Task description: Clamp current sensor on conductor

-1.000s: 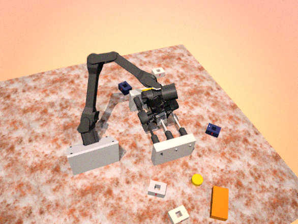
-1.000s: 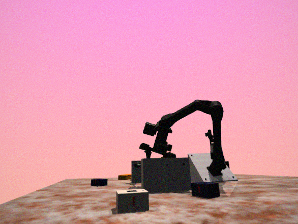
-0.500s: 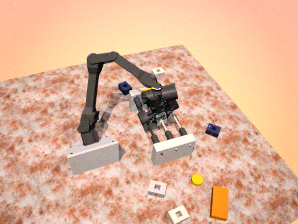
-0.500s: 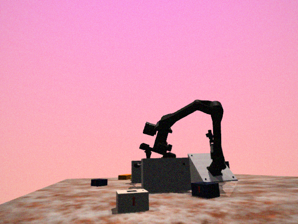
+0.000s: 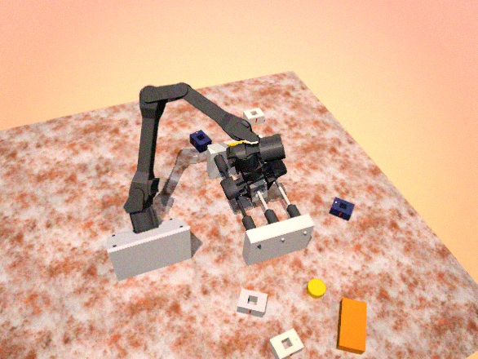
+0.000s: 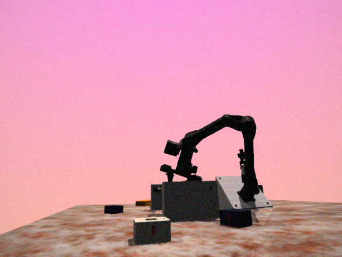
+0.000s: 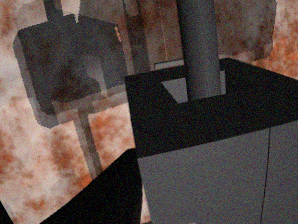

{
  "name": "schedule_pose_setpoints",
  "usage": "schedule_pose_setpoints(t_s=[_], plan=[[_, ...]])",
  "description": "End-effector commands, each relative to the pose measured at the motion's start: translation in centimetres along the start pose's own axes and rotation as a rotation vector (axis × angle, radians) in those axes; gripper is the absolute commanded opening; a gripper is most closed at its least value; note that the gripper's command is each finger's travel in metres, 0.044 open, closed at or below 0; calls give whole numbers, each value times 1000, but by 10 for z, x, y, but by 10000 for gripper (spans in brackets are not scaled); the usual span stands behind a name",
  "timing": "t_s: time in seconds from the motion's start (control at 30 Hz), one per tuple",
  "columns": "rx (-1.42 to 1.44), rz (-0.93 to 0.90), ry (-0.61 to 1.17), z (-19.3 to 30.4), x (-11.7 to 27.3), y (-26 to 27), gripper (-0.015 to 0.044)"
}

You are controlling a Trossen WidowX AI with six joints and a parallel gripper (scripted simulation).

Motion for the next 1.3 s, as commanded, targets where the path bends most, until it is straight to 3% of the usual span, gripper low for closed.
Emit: schedule_pose_setpoints(t_s=[0.0,0.3,1.07,1.2,1.27], plan=[[2,-1,0,0,0,0,266],[2,-1,0,0,0,0,266],[0,0,0,0,0,0,113],[-2,-19,-4,0,2,-2,8],[-4,-37,-8,1,4,-3,0]])
Point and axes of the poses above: the point midway between the two fingers, 35 mm back from their tips, its own x axis back along the fingers, its own y axis across the jaws, z = x × y, the point moved 5 cm from there along x, back along the fingers, and after that the axes turned 6 degrees about x, right-handed, at the moved point
